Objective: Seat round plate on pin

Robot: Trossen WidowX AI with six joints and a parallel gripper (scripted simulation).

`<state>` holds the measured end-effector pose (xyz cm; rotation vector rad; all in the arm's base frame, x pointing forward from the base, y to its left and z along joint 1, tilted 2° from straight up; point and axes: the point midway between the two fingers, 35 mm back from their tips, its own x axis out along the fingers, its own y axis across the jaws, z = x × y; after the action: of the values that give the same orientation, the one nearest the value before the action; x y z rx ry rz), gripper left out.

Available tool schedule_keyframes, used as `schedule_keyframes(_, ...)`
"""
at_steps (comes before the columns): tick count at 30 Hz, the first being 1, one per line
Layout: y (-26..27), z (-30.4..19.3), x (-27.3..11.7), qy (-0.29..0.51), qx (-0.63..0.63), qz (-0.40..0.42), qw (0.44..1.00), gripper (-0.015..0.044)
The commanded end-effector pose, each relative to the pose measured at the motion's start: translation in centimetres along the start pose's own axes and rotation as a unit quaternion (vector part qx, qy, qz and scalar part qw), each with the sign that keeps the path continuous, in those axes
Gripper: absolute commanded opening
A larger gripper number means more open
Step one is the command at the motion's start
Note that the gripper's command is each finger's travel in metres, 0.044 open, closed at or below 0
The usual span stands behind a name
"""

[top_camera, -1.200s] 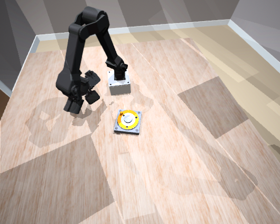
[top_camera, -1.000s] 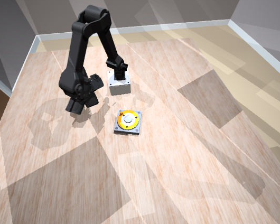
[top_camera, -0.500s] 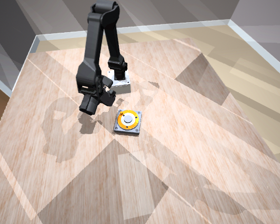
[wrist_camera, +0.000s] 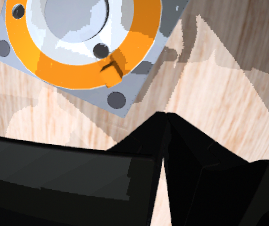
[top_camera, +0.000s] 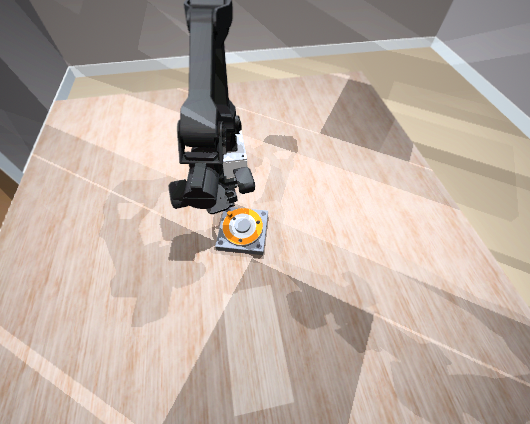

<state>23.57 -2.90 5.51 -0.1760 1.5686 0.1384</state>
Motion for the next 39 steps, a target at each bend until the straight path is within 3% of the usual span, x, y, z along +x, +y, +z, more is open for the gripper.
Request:
schedule_keyframes(1,1.3,0.9,-0.3,-0.025,0.056,0.017,0.998,0.0)
schedule_keyframes(7,1.2,1.0,0.1,-0.025,0.056,0.017,0.998,0.0)
schedule_keyframes(15,1.3,1.2,4.4,-0.024,0.056,0.017,0.998,0.0)
schedule_keyframes(39,3.3,-0.4,4.6,-0.024,0.056,0.017,0.998,0.0)
